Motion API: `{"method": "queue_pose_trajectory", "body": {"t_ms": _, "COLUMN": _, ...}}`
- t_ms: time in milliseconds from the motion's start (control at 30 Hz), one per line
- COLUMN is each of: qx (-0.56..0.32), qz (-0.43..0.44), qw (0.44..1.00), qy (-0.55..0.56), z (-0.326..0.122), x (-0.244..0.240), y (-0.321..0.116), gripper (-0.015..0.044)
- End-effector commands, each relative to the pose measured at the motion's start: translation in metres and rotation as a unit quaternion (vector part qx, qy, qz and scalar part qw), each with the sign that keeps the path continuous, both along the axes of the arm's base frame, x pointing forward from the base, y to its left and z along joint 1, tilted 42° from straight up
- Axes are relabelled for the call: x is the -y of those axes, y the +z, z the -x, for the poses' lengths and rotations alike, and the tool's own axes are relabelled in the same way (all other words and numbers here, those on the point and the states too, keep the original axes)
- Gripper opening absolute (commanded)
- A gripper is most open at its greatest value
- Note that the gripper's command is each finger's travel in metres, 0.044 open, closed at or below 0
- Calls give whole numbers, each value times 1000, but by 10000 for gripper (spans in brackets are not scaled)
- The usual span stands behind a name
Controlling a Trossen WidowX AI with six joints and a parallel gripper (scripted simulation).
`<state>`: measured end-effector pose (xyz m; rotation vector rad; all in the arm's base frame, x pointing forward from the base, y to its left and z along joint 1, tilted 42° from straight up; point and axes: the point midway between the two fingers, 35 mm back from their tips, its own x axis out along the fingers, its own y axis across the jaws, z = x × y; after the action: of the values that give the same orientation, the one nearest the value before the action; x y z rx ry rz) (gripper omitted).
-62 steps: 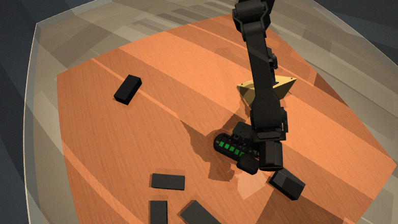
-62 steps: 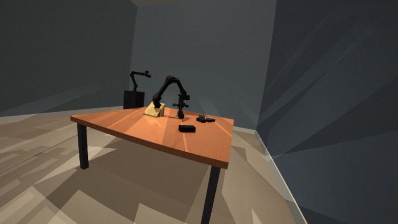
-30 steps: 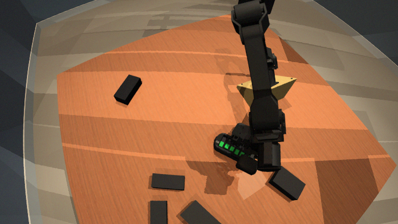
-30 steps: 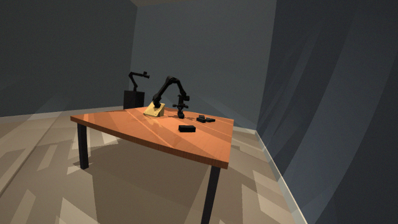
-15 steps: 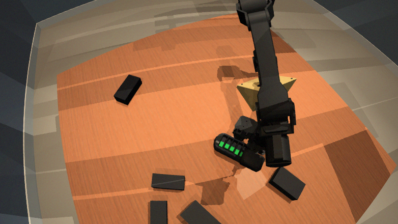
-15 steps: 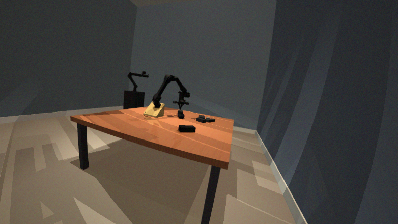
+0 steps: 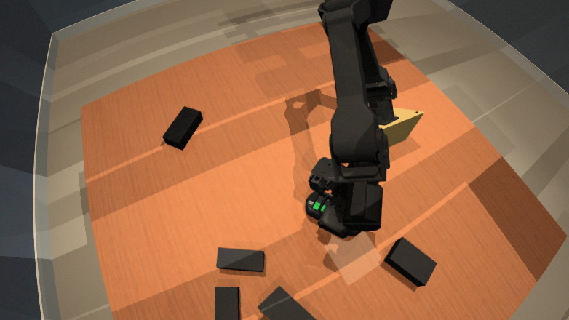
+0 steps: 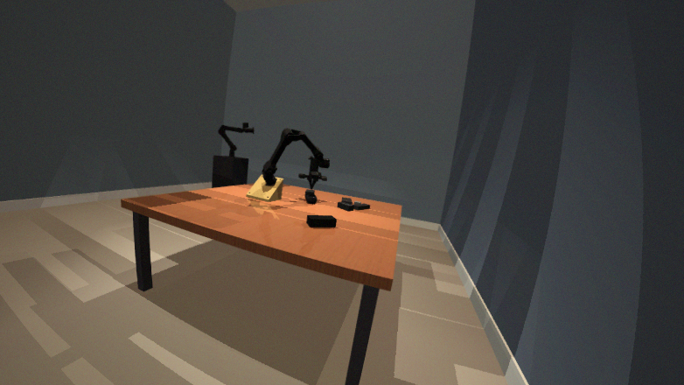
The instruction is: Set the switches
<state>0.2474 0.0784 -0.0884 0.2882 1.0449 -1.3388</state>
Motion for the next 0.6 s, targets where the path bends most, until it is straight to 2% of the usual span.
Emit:
{"method": "queue_pose_trajectory", "body": {"t_ms": 0, "qx": 1, "qz": 0, "qw": 1000, "qy": 2, "z": -1, "x": 0, "y": 1, "gripper": 0}}
{"method": "queue_pose_trajectory", "body": {"t_ms": 567, "qx": 2, "qz": 0, "qw": 1000, "qy": 4, "z": -3, "x": -1, "y": 2, "gripper": 0}}
